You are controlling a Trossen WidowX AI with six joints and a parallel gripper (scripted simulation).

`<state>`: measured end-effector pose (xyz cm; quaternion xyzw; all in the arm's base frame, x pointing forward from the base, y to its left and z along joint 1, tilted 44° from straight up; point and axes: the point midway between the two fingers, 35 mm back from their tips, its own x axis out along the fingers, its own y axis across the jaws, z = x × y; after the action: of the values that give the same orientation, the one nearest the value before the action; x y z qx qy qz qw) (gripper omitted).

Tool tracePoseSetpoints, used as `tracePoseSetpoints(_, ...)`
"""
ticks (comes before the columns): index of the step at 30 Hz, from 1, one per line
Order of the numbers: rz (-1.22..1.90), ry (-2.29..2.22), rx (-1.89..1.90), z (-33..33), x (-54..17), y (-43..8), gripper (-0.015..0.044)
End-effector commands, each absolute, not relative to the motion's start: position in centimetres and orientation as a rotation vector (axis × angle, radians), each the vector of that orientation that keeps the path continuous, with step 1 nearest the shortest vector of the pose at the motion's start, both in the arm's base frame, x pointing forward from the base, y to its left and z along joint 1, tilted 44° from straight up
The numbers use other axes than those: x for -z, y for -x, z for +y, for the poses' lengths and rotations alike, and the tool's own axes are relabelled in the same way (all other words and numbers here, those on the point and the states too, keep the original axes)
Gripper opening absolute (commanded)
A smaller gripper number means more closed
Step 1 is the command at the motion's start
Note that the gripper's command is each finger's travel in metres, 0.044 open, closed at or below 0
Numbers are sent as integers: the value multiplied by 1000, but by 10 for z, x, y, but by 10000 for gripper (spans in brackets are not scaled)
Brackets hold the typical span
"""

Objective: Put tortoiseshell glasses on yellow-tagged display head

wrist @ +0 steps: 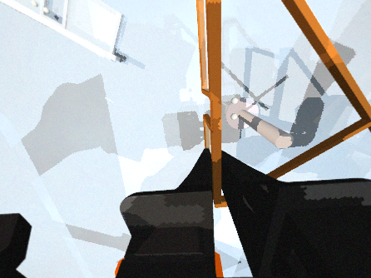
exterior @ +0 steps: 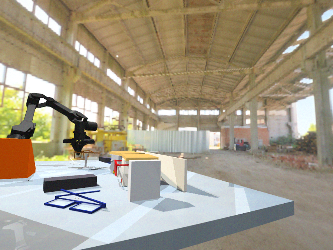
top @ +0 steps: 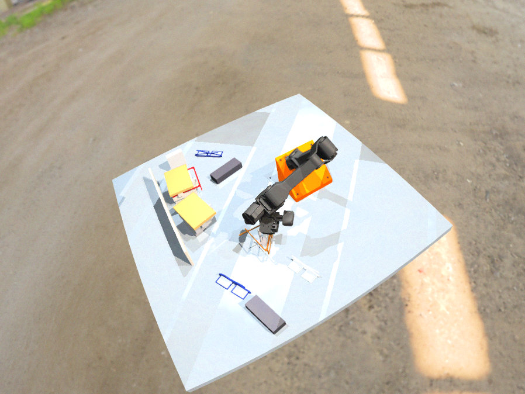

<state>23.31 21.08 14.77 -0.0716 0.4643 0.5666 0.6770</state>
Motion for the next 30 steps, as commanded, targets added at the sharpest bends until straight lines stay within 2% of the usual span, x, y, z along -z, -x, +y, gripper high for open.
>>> tracePoseSetpoints(1,1054,158,-1272,219,-137,-230,0)
tracePoseSetpoints(30,1052,157,-1272,233,-150,-230,0)
